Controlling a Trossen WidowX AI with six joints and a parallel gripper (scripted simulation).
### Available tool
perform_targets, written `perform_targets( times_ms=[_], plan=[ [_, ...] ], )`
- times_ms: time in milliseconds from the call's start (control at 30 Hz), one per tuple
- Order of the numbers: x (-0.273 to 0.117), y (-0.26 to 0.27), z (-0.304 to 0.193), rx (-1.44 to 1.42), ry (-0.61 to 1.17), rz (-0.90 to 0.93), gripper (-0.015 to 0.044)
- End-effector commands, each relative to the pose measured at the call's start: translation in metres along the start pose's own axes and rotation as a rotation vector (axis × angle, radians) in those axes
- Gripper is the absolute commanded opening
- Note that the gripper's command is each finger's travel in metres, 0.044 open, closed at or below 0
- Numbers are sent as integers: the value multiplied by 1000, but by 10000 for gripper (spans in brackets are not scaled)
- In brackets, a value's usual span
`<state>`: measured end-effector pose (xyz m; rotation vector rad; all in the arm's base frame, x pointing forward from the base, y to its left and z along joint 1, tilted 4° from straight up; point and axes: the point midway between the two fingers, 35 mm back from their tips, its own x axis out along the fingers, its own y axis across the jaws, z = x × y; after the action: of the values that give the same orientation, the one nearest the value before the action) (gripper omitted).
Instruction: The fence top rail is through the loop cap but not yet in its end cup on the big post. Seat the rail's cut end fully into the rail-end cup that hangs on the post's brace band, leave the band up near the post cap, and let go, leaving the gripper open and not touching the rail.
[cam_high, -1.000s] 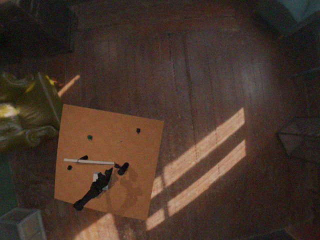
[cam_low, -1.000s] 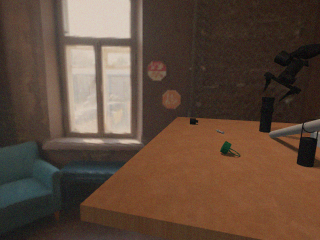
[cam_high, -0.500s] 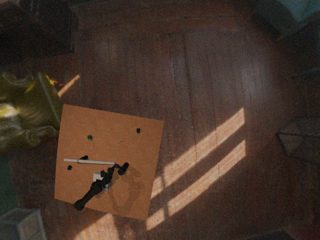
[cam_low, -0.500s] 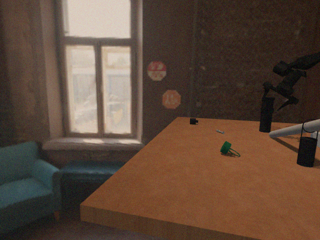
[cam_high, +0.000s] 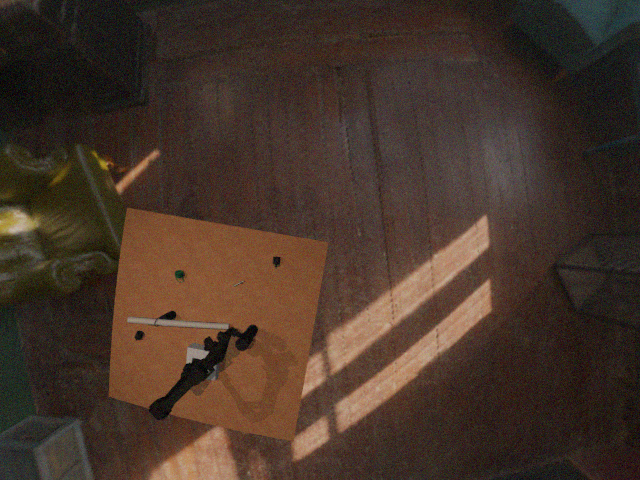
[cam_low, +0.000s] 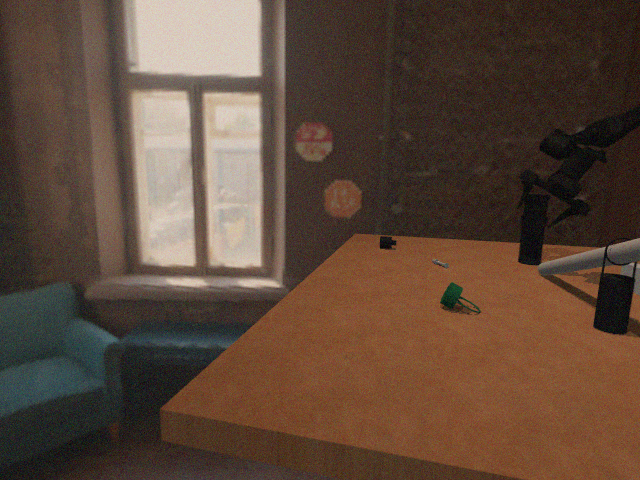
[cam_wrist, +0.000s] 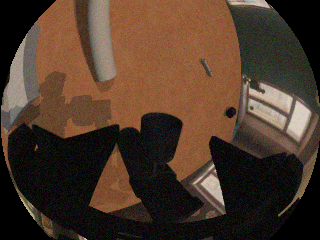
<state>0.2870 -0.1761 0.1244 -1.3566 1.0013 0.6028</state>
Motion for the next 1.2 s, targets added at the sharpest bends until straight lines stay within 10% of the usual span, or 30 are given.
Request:
perform_targets(
  times_ms=[0, 967, 1167],
  plan=[
    [10, 3, 1, 2, -3, 11, 440],
    [50, 5, 2, 2, -3, 9, 440],
    [50, 5, 2, 2, -3, 9, 282]
  ],
)
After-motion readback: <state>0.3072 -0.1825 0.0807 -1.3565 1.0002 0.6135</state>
